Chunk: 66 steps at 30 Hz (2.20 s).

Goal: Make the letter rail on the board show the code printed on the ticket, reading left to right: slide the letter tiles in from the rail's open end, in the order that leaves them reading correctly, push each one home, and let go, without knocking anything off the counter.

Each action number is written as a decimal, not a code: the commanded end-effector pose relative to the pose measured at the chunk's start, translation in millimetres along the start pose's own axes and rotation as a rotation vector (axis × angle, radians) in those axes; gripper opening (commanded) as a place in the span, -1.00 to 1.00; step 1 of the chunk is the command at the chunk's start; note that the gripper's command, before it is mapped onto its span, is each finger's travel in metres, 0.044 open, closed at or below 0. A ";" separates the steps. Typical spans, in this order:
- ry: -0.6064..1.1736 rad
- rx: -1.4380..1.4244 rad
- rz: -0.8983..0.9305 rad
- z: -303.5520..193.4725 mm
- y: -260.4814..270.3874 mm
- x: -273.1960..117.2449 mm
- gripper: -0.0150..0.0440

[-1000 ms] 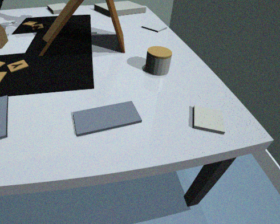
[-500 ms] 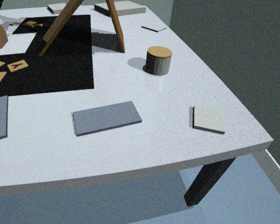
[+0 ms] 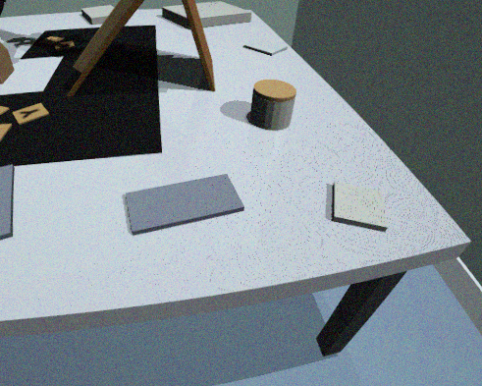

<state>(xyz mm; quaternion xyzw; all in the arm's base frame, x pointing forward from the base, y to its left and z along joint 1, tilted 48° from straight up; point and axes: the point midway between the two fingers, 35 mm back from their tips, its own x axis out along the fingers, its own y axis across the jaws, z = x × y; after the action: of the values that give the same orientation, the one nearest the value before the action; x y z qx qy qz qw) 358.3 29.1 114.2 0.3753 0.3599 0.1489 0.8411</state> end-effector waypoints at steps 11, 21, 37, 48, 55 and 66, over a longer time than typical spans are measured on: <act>-0.002 -0.004 0.002 0.7 -7.0 -0.5 -0.49; -0.002 -0.004 0.002 0.8 -12.1 -0.5 -0.49; -0.002 -0.004 0.002 0.4 -21.7 -0.1 -0.49; -0.002 -0.004 0.001 0.8 -30.9 -0.5 -0.49; -0.002 -0.004 0.001 1.0 -36.8 -0.6 -0.49; -0.002 -0.005 0.001 1.0 -45.1 -0.6 -0.49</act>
<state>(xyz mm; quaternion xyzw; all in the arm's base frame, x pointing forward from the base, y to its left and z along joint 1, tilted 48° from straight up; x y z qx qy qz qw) 357.7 0.0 82.8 0.3743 0.3602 0.1489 0.8414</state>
